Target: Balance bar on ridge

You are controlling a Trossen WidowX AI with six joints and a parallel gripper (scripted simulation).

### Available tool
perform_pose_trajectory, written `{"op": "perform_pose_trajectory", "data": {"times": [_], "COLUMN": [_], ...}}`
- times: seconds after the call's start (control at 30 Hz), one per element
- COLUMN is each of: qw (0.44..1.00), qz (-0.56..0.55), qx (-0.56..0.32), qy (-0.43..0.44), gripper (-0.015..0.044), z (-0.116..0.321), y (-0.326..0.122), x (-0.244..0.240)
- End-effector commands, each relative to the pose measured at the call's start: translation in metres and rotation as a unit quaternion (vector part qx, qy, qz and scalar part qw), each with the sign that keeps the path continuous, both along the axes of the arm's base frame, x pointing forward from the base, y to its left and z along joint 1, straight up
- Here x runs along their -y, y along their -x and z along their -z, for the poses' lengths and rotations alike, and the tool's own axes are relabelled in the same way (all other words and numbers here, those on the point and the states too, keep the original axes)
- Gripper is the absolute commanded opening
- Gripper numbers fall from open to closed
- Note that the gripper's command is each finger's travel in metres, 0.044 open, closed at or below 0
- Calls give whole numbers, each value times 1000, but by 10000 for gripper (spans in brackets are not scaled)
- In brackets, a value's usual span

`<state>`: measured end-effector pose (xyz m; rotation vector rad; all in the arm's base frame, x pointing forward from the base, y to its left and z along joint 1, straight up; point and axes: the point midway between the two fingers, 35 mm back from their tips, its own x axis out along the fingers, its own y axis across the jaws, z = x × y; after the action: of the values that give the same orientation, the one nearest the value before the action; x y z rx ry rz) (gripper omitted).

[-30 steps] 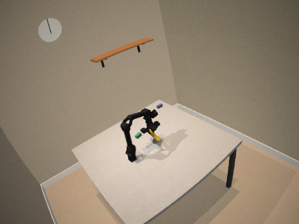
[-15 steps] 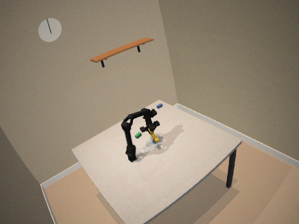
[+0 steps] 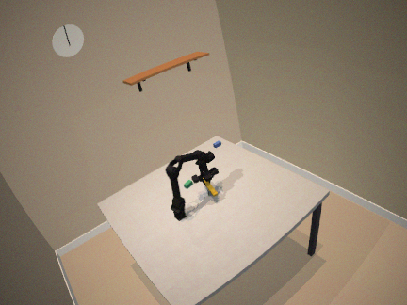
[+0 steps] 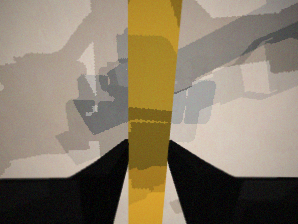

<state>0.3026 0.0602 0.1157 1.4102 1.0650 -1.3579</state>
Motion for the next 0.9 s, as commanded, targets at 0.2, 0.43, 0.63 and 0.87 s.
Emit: {"op": "perform_pose_trajectory", "data": {"times": [0.2, 0.43, 0.63, 0.87], "qw": [1000, 1000, 1000, 1000], "qz": [2, 2, 2, 2], "qx": [-1, -1, -1, -1], "qy": [-1, -1, -1, -1], "gripper": [0, 0, 0, 0], "z": [10, 10, 10, 11], "y": [-1, -1, -1, -1], "x": [1, 1, 1, 1]}}
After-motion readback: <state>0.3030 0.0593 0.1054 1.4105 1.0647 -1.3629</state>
